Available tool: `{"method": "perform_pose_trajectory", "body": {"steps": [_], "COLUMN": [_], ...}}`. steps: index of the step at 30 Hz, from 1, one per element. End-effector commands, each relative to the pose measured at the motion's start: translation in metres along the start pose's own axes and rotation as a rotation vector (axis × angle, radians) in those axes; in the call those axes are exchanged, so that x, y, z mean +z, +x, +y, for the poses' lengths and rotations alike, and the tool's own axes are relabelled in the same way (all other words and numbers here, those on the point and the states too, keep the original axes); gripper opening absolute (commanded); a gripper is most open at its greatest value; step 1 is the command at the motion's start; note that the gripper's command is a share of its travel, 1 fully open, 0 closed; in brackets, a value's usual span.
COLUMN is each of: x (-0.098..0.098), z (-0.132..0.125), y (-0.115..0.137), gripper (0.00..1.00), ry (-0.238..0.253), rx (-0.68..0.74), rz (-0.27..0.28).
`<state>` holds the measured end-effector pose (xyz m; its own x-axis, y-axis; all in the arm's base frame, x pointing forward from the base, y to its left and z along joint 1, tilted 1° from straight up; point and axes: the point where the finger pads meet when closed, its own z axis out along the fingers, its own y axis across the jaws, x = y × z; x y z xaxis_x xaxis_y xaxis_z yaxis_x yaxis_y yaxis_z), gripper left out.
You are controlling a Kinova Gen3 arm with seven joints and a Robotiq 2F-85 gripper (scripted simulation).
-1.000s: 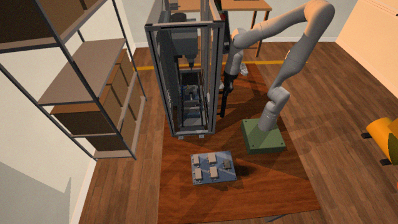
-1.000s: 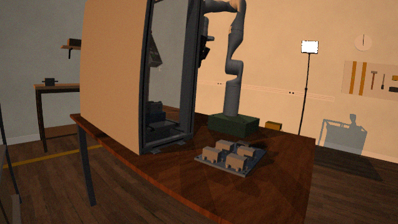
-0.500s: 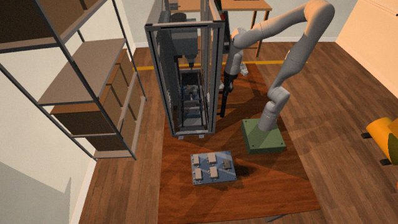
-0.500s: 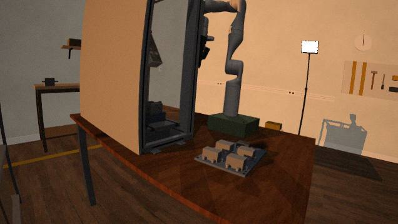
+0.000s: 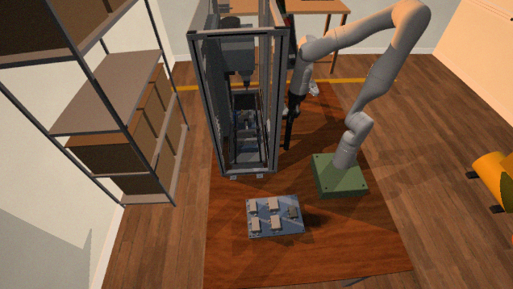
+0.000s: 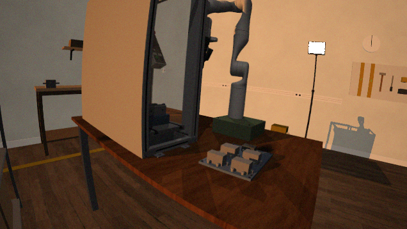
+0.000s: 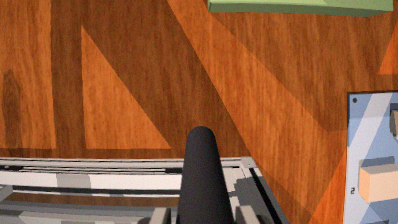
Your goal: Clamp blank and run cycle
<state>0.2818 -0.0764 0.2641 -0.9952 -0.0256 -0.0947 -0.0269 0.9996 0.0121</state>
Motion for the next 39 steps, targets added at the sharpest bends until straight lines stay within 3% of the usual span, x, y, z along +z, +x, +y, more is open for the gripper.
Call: {"method": "perform_pose_trajectory", "body": {"steps": [1, 5, 17, 22, 34, 39], "x": [0.000, 0.000, 0.000, 0.000, 0.000, 0.000], "z": [-0.008, -0.040, -0.040, -0.080, -0.080, -0.120], "y": [0.000, 0.000, 0.000, 0.000, 0.000, 0.000], "gripper": [0.39, 0.39, 0.39, 0.39, 0.39, 0.39], "ry": [0.000, 0.001, 0.001, 0.001, 0.001, 0.001], "rx": [0.000, 0.000, 0.000, 0.000, 0.000, 0.000], "rz": [-0.001, -0.001, -0.001, -0.001, -0.001, -0.001]}}
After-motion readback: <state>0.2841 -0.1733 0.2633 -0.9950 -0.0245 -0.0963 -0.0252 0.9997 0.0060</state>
